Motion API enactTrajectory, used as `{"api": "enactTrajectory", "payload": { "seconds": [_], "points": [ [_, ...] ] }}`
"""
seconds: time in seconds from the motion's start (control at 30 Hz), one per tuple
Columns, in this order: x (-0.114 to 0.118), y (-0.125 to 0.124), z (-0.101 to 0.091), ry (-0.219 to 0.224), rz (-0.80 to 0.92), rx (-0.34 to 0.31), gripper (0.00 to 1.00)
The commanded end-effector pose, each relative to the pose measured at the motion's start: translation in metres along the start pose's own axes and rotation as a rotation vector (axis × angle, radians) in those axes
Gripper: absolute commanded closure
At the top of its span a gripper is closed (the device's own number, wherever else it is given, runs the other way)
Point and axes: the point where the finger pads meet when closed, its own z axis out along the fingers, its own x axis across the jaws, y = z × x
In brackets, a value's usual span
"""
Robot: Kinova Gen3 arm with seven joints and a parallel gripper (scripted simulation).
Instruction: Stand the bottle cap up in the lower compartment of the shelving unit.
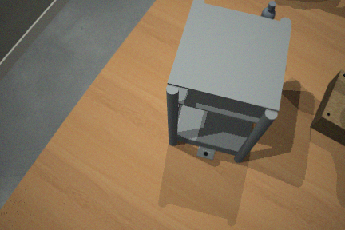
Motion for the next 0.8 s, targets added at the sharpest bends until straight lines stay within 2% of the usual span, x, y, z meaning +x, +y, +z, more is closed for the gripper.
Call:
{"api": "enactTrajectory", "payload": {
  "seconds": [0.0,0.13,0.33,0.4,0.5,0.6,0.7,0.77],
  "points": [
    [-0.003,-0.003,-0.007,0.0,0.0,0.006,0.0],
    [-0.01,-0.012,-0.034,0.006,0.005,0.011,0.0],
    [-0.027,-0.021,-0.097,0.011,0.01,0.016,0.0],
    [-0.027,-0.021,-0.097,0.011,0.01,0.016,0.0],
    [-0.036,-0.021,-0.137,0.009,0.009,0.014,0.0],
    [-0.043,-0.017,-0.169,0.005,0.006,0.01,0.0],
    [-0.048,-0.013,-0.193,0.0,0.002,0.007,0.0],
    [-0.05,-0.011,-0.202,-0.002,0.0,0.005,0.0]
  ]
}}
